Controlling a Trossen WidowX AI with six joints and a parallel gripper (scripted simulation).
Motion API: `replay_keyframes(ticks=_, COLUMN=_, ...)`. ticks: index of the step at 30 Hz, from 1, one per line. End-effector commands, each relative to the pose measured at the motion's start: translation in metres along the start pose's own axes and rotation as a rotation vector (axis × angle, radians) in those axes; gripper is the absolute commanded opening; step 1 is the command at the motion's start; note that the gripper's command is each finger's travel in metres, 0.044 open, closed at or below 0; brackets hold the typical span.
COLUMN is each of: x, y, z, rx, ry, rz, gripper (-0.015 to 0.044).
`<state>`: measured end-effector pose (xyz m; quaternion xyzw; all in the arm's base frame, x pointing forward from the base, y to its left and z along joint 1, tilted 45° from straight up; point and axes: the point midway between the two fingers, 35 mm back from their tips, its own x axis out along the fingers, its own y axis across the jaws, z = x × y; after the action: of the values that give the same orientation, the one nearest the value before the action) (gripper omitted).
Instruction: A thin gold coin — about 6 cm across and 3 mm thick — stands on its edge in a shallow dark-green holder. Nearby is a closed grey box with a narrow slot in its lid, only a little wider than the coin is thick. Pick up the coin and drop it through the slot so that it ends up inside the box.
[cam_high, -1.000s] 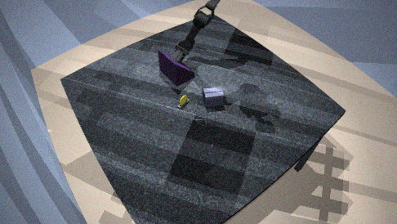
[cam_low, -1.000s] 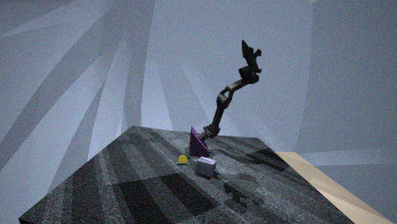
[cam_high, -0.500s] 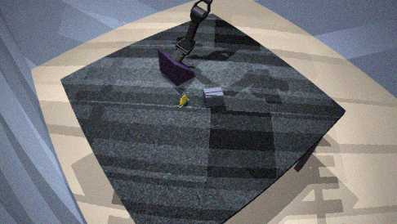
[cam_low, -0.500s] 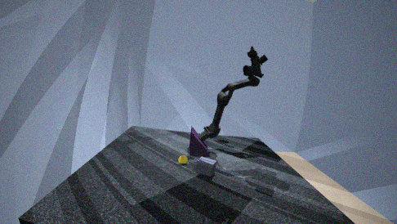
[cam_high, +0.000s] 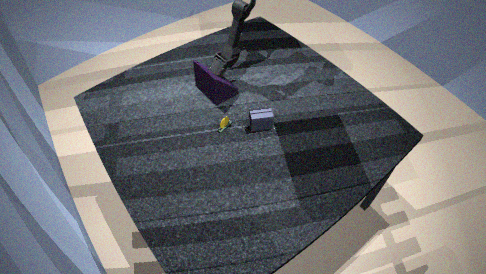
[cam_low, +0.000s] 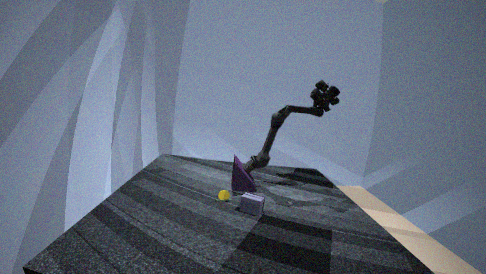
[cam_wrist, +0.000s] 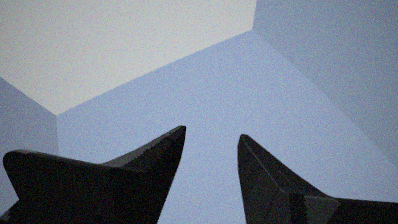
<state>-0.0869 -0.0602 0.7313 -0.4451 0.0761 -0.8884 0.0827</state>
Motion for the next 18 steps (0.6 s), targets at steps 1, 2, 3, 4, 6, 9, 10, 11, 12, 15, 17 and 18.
replay_keyframes(ticks=1, x=-0.011, y=-0.066, z=-0.005, rx=-0.148, ry=0.017, rz=-0.185, gripper=0.0161)
replay_keyframes(ticks=2, x=-0.015, y=-0.082, z=-0.005, rx=-0.189, ry=0.025, rz=-0.232, gripper=0.0161)
replay_keyframes(ticks=3, x=-0.021, y=-0.098, z=-0.006, rx=-0.230, ry=0.035, rz=-0.278, gripper=0.0161)
replay_keyframes(ticks=4, x=-0.027, y=-0.113, z=-0.005, rx=-0.270, ry=0.046, rz=-0.325, gripper=0.0161)
replay_keyframes(ticks=6, x=-0.041, y=-0.143, z=-0.004, rx=-0.351, ry=0.071, rz=-0.418, gripper=0.0161)
replay_keyframes(ticks=9, x=-0.059, y=-0.167, z=-0.001, rx=-0.465, ry=0.115, rz=-0.505, gripper=0.0161)
replay_keyframes(ticks=10, x=-0.065, y=-0.174, z=0.000, rx=-0.493, ry=0.127, rz=-0.531, gripper=0.0161)
replay_keyframes(ticks=11, x=-0.071, y=-0.182, z=0.002, rx=-0.521, ry=0.139, rz=-0.558, gripper=0.0161)
replay_keyframes(ticks=12, x=-0.077, y=-0.190, z=0.004, rx=-0.545, ry=0.150, rz=-0.585, gripper=0.0161)
replay_keyframes(ticks=15, x=-0.097, y=-0.213, z=0.010, rx=-0.612, ry=0.183, rz=-0.669, gripper=0.0161)
replay_keyframes(ticks=17, x=-0.111, y=-0.227, z=0.015, rx=-0.656, ry=0.207, rz=-0.725, gripper=0.0161)
replay_keyframes(ticks=18, x=-0.120, y=-0.234, z=0.018, rx=-0.682, ry=0.219, rz=-0.757, gripper=0.0161)
